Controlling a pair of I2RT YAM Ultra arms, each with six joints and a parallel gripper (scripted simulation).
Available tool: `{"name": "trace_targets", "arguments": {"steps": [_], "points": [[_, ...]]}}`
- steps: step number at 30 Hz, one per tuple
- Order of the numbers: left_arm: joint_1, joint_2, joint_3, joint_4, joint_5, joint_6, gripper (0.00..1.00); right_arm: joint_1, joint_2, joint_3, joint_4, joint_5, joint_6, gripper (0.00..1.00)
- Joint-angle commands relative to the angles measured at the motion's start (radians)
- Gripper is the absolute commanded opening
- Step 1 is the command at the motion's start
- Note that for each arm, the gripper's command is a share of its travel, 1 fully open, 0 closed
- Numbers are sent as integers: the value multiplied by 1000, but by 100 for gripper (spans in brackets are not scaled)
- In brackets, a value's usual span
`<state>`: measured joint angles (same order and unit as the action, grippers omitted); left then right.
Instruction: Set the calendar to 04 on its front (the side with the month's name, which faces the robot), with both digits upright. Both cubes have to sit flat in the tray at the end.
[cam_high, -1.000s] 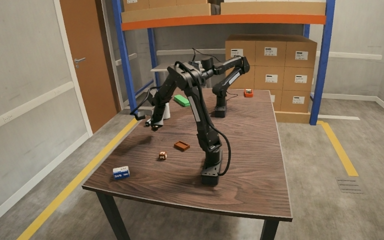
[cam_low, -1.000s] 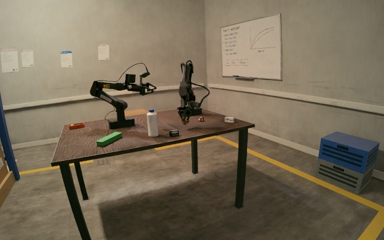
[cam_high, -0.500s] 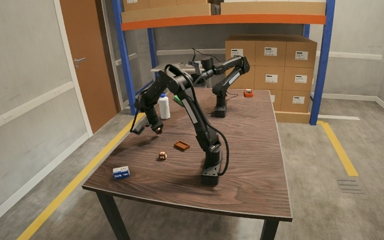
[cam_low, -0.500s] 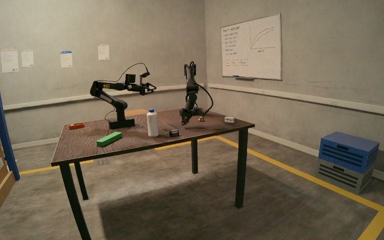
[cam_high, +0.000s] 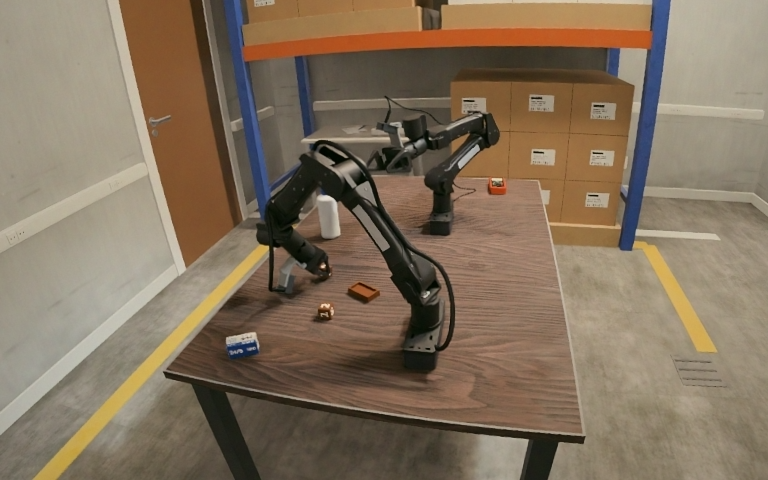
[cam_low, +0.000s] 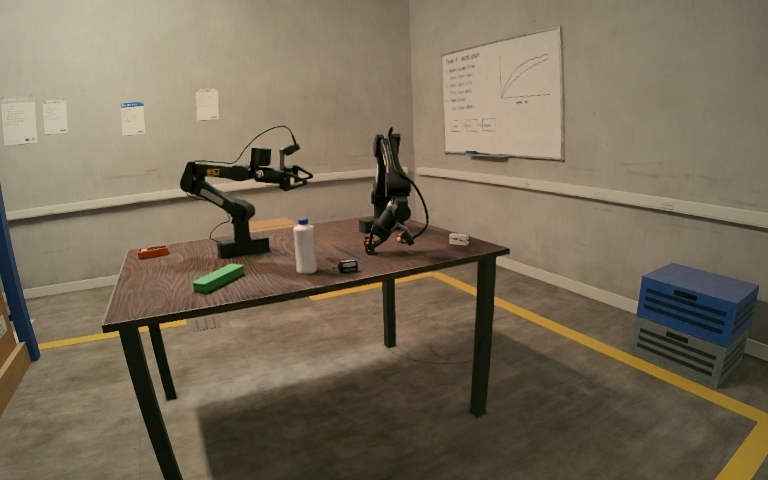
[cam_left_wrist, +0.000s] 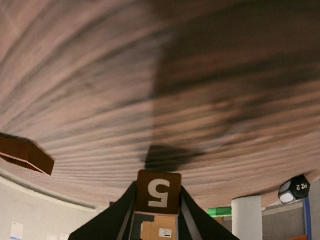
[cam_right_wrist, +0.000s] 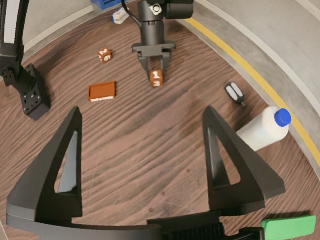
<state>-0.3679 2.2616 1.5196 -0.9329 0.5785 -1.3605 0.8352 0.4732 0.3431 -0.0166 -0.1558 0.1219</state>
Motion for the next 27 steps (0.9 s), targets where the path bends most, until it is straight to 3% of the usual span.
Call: {"name": "trace_targets", "arguments": {"steps": [1,27], "points": [[-3,-2,40,-40,29,8,26,-3,-14,8,9,-4,-4,100],[-5,13,24,-12,29,5,26,-3,-14,8,9,-4,-4,100]]}}
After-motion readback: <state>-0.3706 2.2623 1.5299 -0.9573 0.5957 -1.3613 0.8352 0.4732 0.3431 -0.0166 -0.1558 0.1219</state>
